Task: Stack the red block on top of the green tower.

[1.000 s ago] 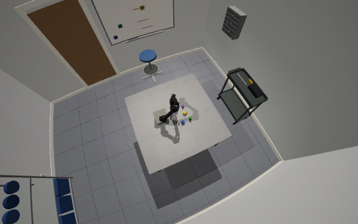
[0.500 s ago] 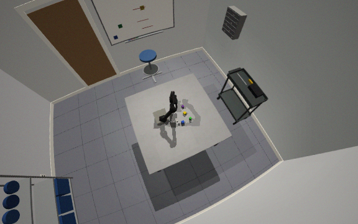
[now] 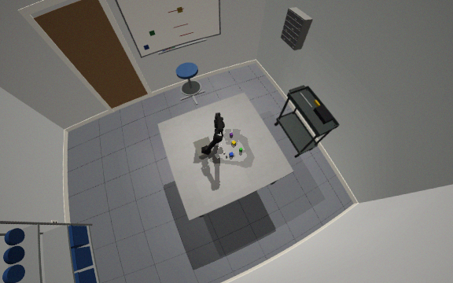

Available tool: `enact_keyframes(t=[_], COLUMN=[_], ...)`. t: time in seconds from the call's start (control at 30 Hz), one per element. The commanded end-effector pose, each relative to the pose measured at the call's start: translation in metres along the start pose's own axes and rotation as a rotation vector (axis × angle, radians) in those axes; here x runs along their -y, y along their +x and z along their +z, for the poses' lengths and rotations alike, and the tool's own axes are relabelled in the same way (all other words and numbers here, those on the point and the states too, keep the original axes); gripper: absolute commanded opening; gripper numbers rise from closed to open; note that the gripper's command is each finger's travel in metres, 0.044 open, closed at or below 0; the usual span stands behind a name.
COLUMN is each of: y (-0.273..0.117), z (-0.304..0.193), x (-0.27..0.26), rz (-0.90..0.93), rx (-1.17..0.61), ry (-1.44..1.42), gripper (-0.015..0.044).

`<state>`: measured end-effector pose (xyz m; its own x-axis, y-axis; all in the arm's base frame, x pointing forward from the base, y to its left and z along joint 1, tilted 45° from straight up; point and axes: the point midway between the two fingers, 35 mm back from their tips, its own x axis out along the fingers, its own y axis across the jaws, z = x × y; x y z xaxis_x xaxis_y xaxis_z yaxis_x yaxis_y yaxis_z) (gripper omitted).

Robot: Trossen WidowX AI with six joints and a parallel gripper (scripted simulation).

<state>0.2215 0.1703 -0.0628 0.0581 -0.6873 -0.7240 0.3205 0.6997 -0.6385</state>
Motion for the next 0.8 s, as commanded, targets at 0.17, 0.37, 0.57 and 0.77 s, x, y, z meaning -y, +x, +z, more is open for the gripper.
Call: enact_keyframes(t=[0.17,0.37,0.57,0.77], y=[-0.006,-0.011,-0.014,-0.015], z=[0.026,0.067,0.111,0.154], x=[0.003,0.016,0.037,0.067], rz=[0.025,0.052,0.070,0.074], rx=[-0.023,-0.038,-0.040,-0.029], ry=[0.022,0.031,0.024,0.019], gripper=[0.0000,0.0000,0.0000,0.0000])
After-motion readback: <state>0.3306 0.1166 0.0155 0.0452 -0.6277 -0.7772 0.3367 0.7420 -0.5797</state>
